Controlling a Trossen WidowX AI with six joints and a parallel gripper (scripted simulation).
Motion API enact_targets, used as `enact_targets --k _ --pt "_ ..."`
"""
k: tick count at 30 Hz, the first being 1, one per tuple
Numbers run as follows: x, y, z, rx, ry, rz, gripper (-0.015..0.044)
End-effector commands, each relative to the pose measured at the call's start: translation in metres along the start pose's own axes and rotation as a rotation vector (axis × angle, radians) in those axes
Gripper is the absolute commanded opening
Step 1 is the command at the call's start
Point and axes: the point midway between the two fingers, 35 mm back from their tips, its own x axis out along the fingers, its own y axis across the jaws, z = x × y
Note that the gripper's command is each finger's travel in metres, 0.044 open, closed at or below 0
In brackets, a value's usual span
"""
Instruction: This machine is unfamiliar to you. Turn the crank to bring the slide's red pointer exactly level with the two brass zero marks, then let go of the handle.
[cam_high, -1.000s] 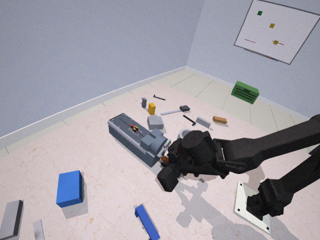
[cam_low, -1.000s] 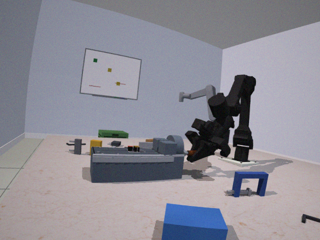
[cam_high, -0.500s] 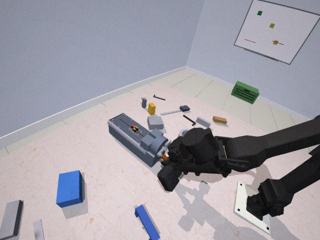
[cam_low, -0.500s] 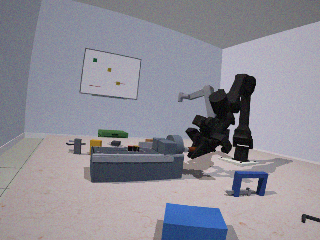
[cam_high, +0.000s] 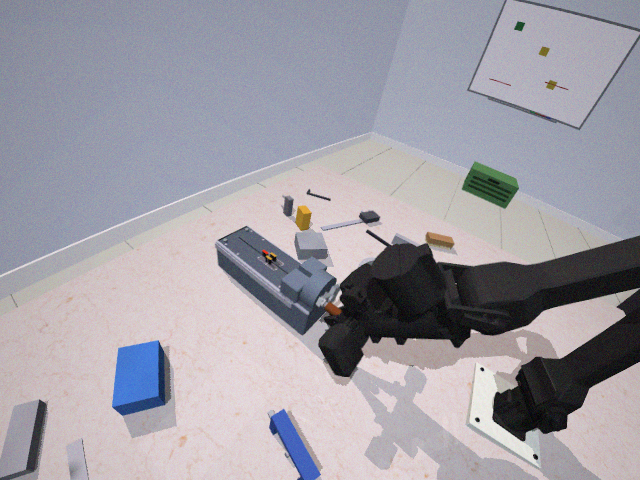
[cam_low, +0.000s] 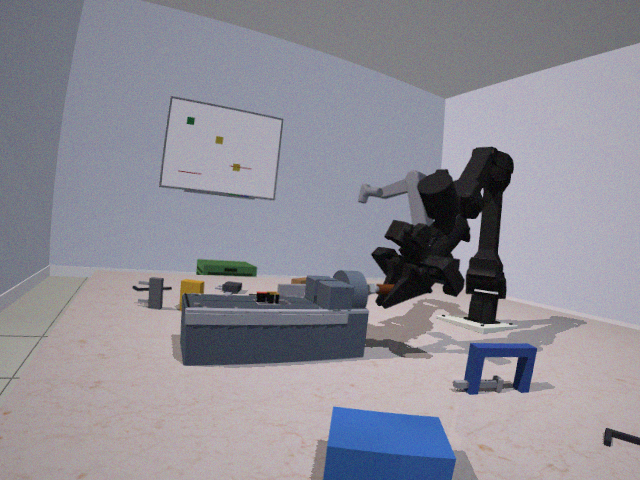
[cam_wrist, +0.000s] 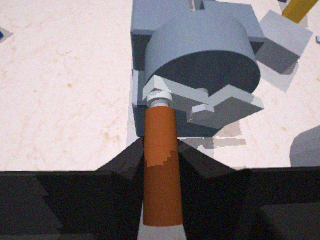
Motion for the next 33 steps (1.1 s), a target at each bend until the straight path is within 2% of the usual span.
enact_targets --k 1,33 --pt "-0.007 -0.004 0.006 0.001 -0.012 -0.002 0.0" --pt "-0.013 -0.033 0.012 -0.001 -0.012 -0.004 0.0"
